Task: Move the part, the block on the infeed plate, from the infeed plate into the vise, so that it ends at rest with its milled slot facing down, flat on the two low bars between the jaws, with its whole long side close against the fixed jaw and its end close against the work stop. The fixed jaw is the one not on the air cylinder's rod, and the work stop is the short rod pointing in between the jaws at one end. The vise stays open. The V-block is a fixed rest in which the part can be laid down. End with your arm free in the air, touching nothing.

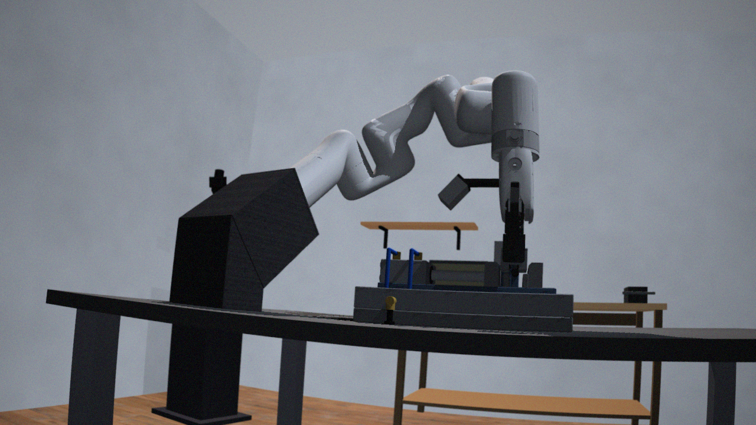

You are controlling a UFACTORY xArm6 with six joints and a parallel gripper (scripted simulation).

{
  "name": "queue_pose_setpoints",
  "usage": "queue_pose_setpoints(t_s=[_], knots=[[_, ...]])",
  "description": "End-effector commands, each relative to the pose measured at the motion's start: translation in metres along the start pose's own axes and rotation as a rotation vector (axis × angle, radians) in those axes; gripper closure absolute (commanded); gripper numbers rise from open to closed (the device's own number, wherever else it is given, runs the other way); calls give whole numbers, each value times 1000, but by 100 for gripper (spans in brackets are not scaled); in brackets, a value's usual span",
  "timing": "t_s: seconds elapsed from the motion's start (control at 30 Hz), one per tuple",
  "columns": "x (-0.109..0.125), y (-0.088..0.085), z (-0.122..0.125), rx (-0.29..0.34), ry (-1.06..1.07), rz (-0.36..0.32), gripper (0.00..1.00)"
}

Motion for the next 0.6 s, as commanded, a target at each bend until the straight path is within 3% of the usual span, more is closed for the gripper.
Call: queue_pose_setpoints(t_s=[0.0, 0.57], knots=[[1, 0, 0, -2, -1, -3, 100], [1, 2, 0, -2, -1, -3, 100]])
Point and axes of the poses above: the point where the finger pads meet when closed, its own y axis out along the fingers, its own z axis across the jaws, x = y × z, the point moved 9 cm from there along -y, back along the fingers, and after that the axes turned 3 degrees about y, right-handed, at the moved point
